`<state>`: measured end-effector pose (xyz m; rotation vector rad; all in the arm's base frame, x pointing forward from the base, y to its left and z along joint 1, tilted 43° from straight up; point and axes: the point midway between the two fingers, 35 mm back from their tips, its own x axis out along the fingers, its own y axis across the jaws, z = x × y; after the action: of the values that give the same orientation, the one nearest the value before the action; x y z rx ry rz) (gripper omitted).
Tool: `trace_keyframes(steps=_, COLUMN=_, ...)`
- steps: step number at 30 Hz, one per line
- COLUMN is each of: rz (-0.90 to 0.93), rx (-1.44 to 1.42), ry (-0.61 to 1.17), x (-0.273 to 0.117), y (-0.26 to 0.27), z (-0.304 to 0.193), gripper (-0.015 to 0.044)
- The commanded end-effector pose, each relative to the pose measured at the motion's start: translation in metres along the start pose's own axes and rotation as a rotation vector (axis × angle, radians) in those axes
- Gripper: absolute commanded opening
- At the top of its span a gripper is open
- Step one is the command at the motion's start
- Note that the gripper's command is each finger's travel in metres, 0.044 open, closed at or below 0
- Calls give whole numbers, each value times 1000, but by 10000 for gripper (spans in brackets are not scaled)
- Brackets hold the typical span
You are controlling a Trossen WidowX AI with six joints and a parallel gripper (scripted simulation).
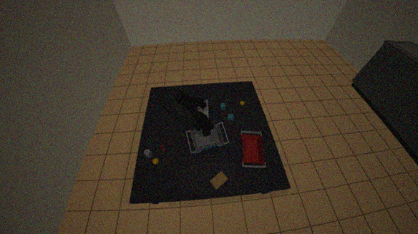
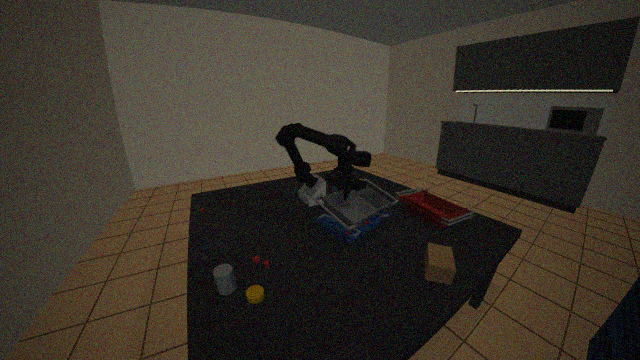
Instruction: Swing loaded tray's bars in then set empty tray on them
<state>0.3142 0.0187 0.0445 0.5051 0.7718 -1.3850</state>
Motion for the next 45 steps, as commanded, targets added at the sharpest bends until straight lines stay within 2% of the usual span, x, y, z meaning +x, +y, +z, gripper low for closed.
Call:
trace_keyframes(steps=1, rz=-21, rx=-4, ry=0, x=5, y=-4, z=1, gripper=0)
trace_keyframes(steps=28, rz=-1, rx=0, ry=0, x=0, y=0, z=0, gripper=0)
trace_keyframes(steps=45, rz=-21, rx=-4, ry=0, x=13, y=-8, z=1, gripper=0)
